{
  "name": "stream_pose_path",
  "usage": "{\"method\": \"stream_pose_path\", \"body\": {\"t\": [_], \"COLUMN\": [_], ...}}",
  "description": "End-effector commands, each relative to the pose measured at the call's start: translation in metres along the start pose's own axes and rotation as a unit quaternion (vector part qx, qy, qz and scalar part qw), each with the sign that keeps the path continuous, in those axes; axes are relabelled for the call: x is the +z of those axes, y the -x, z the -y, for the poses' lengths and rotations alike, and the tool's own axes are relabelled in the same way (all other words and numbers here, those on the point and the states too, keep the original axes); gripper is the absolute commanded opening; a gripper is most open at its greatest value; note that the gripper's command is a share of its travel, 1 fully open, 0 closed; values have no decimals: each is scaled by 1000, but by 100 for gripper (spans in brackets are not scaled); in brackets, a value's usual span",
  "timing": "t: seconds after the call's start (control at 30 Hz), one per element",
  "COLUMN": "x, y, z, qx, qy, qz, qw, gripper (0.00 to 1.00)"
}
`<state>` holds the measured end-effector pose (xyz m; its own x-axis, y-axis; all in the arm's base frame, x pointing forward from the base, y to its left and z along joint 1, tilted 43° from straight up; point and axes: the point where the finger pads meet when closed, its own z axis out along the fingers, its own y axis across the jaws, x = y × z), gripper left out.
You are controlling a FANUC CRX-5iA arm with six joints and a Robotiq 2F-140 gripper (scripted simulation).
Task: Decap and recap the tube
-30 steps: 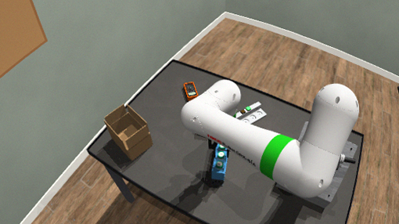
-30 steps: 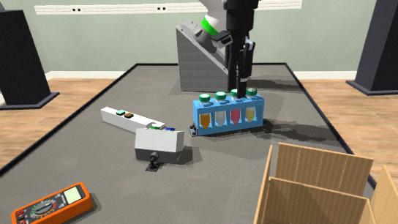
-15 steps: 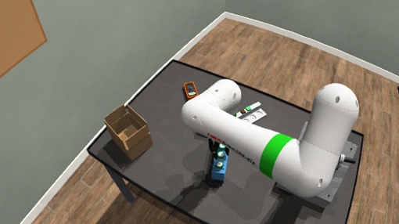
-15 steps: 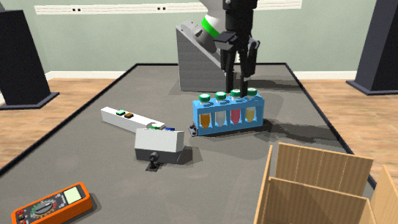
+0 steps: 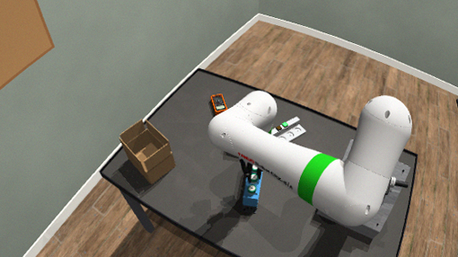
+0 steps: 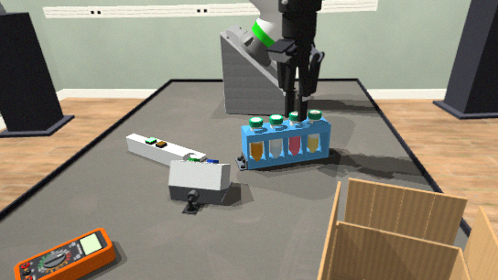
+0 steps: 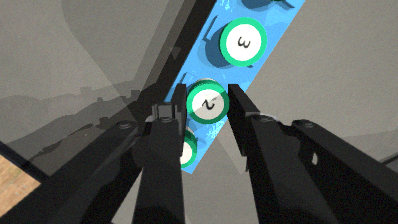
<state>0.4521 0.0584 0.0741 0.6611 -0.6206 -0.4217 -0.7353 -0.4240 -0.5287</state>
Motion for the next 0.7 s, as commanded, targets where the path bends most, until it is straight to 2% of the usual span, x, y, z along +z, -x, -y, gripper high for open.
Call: {"method": "stream_pose_path", "body": {"t": [0.0, 0.1, 0.2, 0.33, 0.47, 0.53, 0.67], "x": [-1, -1, -1, -1, -1, -1, -1], "y": [-1, -1, -1, -1, -1, -1, -1], "z": [0, 0, 0, 0, 0, 0, 0], "qx": [41, 116, 190, 287, 381, 381, 472], "qy": [0, 0, 0, 0, 0, 0, -1], "qz": [-1, -1, -1, -1, -1, -1, -1], "qw": [999, 993, 982, 958, 924, 924, 882], "gripper": [30, 30, 30, 30, 30, 30, 30]}}
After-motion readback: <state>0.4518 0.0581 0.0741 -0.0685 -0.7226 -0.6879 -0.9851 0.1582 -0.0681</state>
